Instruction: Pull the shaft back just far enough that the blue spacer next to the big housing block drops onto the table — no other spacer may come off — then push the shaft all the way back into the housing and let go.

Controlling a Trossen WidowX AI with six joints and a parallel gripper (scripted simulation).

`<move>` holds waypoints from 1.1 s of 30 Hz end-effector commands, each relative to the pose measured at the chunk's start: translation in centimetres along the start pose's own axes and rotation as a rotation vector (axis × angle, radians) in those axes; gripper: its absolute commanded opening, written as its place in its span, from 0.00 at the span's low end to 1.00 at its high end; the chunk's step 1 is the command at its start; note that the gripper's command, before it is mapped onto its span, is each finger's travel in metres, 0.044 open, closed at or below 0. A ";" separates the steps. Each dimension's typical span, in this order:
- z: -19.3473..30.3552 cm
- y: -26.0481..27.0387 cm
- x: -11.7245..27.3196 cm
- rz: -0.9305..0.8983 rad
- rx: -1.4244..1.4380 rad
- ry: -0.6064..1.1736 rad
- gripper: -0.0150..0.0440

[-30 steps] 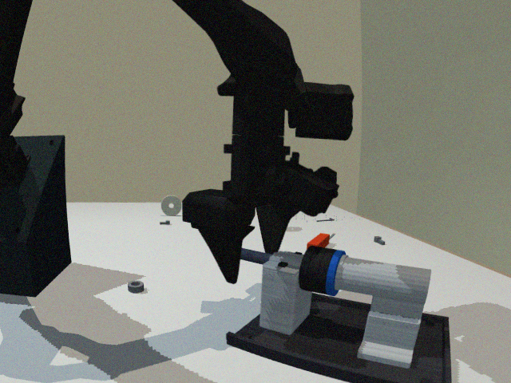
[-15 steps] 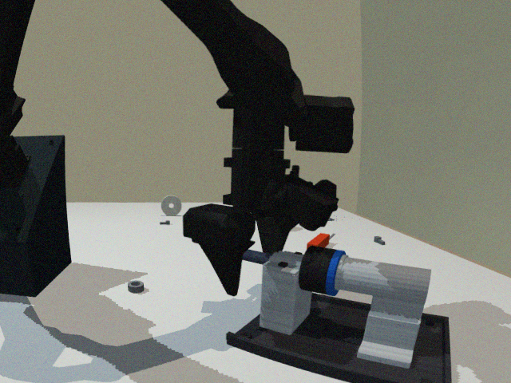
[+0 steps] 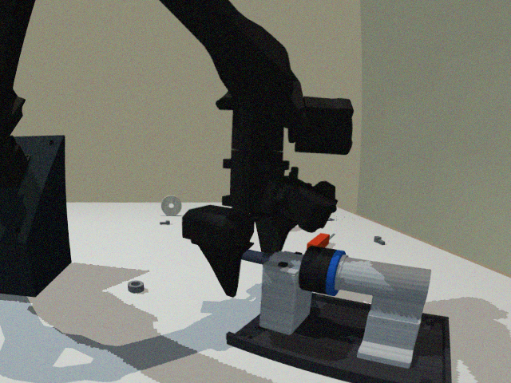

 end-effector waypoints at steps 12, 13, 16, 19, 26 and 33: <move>0.0 0.0 -0.1 0.001 0.001 0.001 0.96; 0.0 0.0 -0.1 0.001 0.001 0.001 0.91; 0.0 0.0 -0.1 0.001 0.001 0.001 0.78; 0.0 0.0 -0.1 0.001 0.001 0.001 0.64; 0.0 0.0 -0.1 0.001 0.001 0.001 0.33; 0.0 0.0 -0.1 0.001 0.001 0.001 0.25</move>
Point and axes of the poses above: the point midway between the two fingers, 35 mm back from their tips, its own x axis back along the fingers, its own y axis across the jaws, z = x × y, the point moved 4 cm from there along x, back along the fingers, and after that the axes turned 7 degrees about x, right-handed, at the moved point
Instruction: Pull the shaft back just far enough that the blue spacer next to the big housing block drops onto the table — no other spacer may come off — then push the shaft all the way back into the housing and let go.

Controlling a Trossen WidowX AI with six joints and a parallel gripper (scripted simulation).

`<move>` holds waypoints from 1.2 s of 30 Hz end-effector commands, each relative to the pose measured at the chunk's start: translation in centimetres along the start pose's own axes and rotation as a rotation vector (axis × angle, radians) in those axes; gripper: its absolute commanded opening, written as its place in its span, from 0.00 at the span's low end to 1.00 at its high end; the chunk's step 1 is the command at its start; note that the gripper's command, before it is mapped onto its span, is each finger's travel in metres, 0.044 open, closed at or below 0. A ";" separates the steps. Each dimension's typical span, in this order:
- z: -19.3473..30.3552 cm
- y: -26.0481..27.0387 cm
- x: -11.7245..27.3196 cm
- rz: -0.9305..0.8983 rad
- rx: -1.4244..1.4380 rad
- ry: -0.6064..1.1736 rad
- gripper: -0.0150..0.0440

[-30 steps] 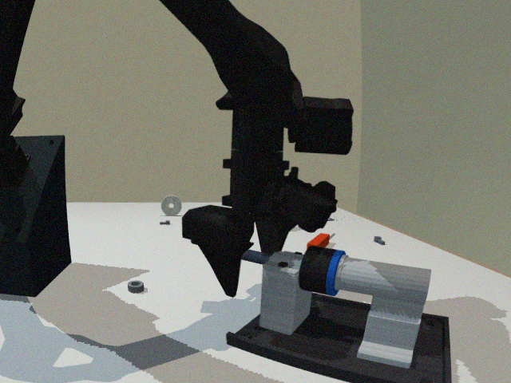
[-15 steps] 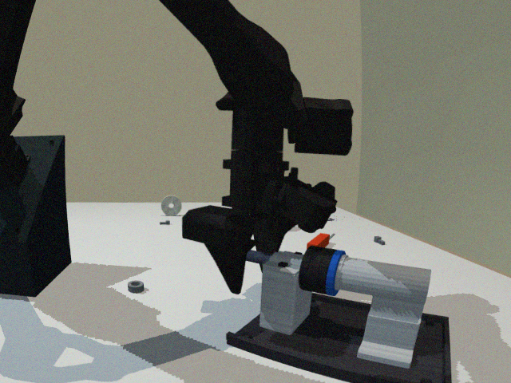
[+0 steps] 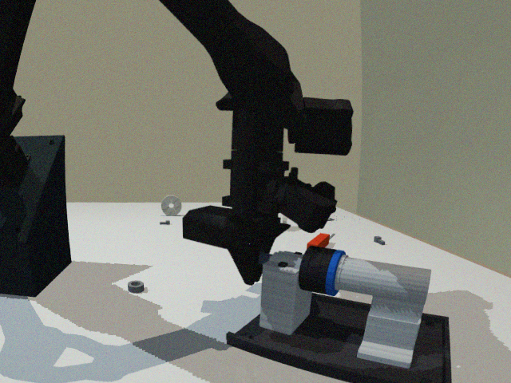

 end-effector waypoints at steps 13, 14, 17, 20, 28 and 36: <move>0.7 0.0 0.0 0.004 0.000 -0.001 0.25; 0.8 0.0 0.0 0.004 0.000 -0.001 0.25; 1.0 0.1 0.0 0.004 0.000 -0.001 0.25; 1.2 0.1 0.0 0.004 0.000 -0.001 0.25; 1.4 0.1 0.0 0.004 0.000 -0.001 0.25; 1.4 0.1 0.0 0.004 0.000 -0.001 0.25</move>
Point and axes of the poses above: the point midway between the two fingers, 35 mm back from their tips, its own x axis back along the fingers, its own y axis across the jaws, z = x × y, the point moved 4 cm from there along x, back along the fingers, and after that the axes turned 7 degrees about x, right-handed, at the moved point
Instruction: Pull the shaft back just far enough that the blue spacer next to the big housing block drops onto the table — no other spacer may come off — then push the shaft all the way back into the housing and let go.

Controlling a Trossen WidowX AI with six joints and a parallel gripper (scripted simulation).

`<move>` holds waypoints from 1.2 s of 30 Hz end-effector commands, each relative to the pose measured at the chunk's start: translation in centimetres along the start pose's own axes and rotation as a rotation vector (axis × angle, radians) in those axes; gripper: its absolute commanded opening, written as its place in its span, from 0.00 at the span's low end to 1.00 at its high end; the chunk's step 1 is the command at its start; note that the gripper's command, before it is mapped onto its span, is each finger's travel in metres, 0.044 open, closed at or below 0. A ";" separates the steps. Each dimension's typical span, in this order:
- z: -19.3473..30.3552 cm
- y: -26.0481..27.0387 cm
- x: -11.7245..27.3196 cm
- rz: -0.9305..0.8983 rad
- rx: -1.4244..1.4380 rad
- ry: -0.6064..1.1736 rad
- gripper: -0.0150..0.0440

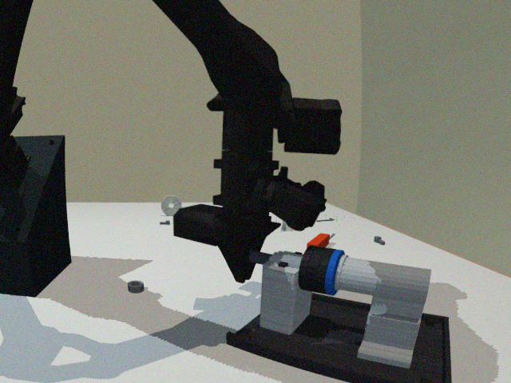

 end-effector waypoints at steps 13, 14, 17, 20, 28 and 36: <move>0.2 0.0 0.0 0.001 -0.001 0.001 0.25; 0.2 0.0 0.0 0.001 -0.001 0.001 0.25; 0.3 0.0 0.0 0.001 -0.001 0.001 0.25; 0.3 0.0 0.0 0.001 -0.001 0.001 0.25; 0.4 0.0 0.0 0.001 -0.001 0.001 0.25; 0.4 0.0 0.0 0.001 -0.001 0.001 0.25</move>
Point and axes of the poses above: the point midway between the two fingers, 35 mm back from their tips, its own x axis back along the fingers, its own y axis across the jaws, z = x × y, the point moved 4 cm from there along x, back along the fingers, and after that the axes turned 7 degrees about x, right-handed, at the moved point
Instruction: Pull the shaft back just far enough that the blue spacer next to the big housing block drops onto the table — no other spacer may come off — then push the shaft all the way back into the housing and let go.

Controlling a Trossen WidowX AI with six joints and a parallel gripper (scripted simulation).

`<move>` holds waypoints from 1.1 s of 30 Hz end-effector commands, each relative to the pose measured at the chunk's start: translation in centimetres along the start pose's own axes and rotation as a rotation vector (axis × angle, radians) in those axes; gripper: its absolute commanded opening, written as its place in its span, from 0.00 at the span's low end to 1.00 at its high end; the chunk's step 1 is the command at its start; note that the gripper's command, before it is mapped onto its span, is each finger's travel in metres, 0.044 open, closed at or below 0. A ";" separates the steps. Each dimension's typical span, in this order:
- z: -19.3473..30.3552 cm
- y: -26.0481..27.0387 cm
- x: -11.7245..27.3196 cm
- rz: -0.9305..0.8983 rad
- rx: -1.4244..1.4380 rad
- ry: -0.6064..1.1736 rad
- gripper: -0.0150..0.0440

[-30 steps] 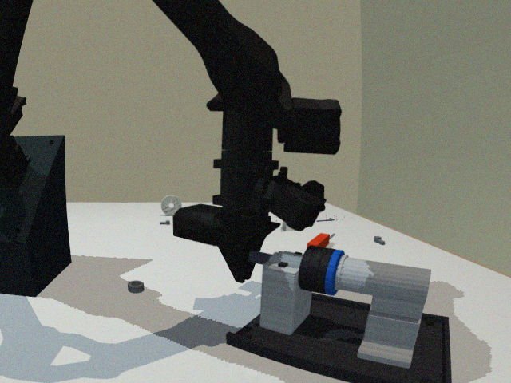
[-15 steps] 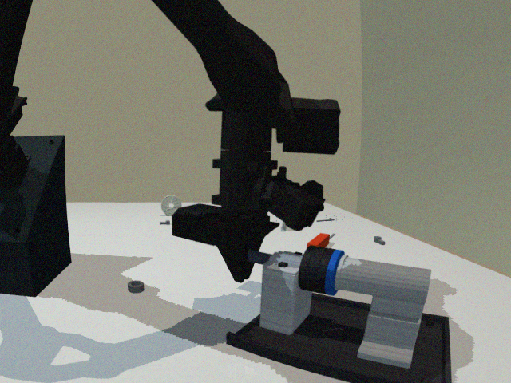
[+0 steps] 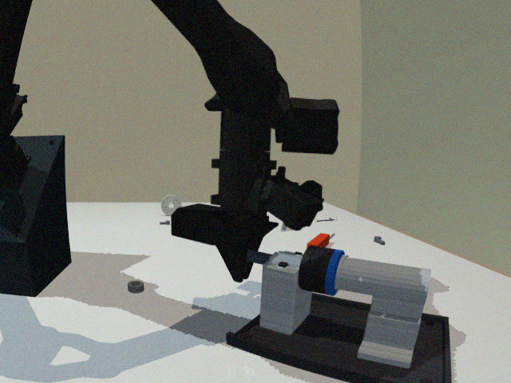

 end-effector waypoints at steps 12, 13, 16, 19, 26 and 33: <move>0.2 0.0 0.0 0.001 -0.003 0.000 0.25; 0.2 0.0 0.0 0.001 -0.003 0.000 0.25; 0.3 0.0 0.0 0.001 -0.003 0.000 0.25; 0.3 0.0 0.0 0.001 -0.003 0.000 0.25; 0.3 0.0 0.0 0.001 -0.003 0.000 0.25; 0.4 0.0 0.0 0.001 -0.003 0.000 0.25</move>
Point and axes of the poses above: the point midway between the two fingers, 35 mm back from their tips, its own x axis back along the fingers, its own y axis across the jaws, z = x × y, the point moved 4 cm from there along x, back along the fingers, and after that the axes turned 7 degrees about x, right-handed, at the moved point
